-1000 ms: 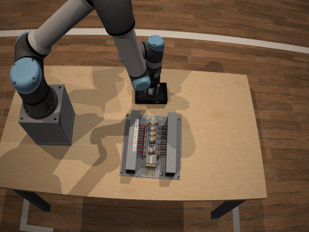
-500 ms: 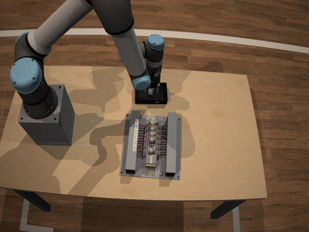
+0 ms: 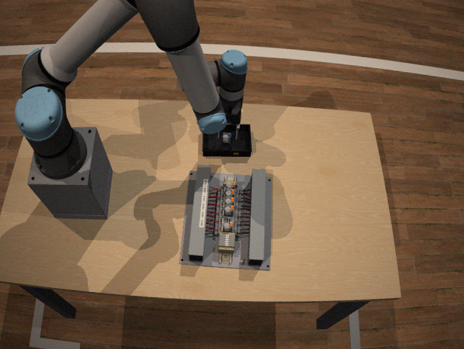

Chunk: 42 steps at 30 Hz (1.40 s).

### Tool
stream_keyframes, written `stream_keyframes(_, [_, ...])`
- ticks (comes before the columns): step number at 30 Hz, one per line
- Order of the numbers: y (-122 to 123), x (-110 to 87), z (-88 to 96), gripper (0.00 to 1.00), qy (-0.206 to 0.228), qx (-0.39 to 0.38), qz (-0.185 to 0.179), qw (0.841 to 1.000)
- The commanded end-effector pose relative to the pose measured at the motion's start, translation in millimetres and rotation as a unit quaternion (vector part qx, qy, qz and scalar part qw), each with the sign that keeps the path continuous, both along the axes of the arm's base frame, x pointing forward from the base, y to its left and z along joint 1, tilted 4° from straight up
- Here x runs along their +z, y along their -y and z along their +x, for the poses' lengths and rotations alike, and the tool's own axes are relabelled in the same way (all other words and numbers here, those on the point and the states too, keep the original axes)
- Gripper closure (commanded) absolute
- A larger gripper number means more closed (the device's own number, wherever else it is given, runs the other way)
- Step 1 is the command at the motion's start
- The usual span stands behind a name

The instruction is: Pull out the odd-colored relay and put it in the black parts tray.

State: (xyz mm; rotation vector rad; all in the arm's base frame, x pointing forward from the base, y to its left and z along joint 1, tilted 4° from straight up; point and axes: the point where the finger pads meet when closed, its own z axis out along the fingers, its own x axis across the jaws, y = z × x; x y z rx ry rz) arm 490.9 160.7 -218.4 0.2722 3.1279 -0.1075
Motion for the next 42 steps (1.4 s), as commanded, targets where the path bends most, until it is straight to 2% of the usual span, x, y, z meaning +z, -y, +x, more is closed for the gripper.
stream_keyframes(1, [-0.2, 2.8, -0.7, 0.02, 0.0, 0.0, 0.0, 1.0])
stream_keyframes(42, [-1.1, 15.3, -0.6, 0.02, 0.0, 0.0, 0.0, 1.0])
